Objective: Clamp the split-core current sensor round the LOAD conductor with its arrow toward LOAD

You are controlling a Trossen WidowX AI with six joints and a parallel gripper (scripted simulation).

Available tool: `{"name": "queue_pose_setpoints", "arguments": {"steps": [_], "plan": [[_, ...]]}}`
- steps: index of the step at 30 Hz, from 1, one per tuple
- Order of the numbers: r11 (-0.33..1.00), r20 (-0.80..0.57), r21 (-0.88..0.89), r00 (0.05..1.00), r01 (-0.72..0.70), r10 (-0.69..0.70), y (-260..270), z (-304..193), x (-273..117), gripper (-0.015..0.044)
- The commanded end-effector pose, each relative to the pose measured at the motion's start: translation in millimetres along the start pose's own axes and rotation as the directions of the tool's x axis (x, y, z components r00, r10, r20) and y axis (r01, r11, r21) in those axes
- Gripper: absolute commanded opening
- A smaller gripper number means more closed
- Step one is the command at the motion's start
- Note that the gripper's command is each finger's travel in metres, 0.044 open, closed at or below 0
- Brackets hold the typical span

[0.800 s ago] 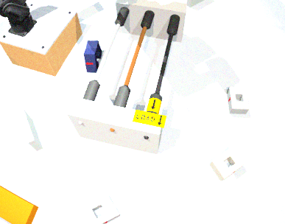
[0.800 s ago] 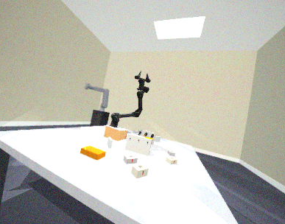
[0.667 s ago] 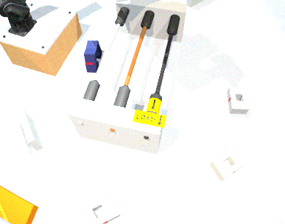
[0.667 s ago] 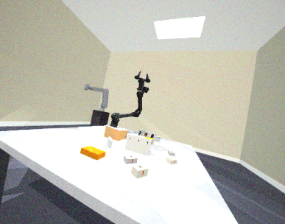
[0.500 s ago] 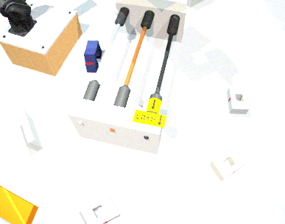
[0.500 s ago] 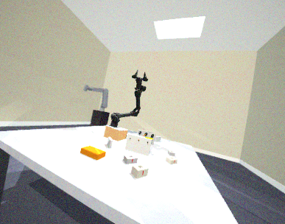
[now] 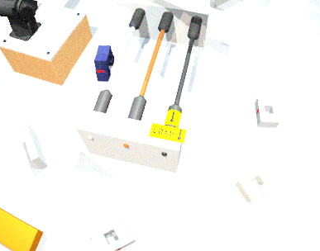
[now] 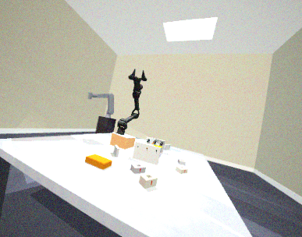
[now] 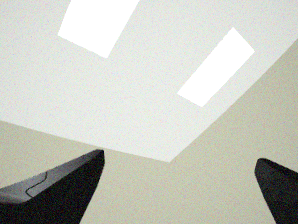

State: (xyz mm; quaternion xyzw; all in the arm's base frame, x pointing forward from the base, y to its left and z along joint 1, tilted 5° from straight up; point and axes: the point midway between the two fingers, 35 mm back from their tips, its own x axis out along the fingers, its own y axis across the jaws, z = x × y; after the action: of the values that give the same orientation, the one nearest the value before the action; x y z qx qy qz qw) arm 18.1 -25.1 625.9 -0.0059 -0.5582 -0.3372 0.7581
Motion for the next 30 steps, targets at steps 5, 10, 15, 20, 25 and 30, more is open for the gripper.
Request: {"name": "queue_pose_setpoints", "arguments": {"steps": [5,10,15,20,25,30], "plan": [[0.997,-0.262,0.062,0.965,0.041,-0.024,-59.2,-85.3,10.9,0.044],[0.996,-0.438,0.091,0.898,0.012,0.029,-67.9,-153.2,0.5,0.044],[0.99,-0.598,0.125,0.792,-0.059,0.122,-56.4,-221.7,-25.9,0.044],[0.97,-0.723,0.175,0.647,-0.169,0.243,-28.4,-281.9,-69.4,0.044],[0.917,-0.801,0.251,0.466,-0.309,0.376,9.9,-326.9,-129.0,0.044],[0.815,-0.826,0.352,0.257,-0.461,0.502,50.8,-351.9,-202.2,0.044]]}}
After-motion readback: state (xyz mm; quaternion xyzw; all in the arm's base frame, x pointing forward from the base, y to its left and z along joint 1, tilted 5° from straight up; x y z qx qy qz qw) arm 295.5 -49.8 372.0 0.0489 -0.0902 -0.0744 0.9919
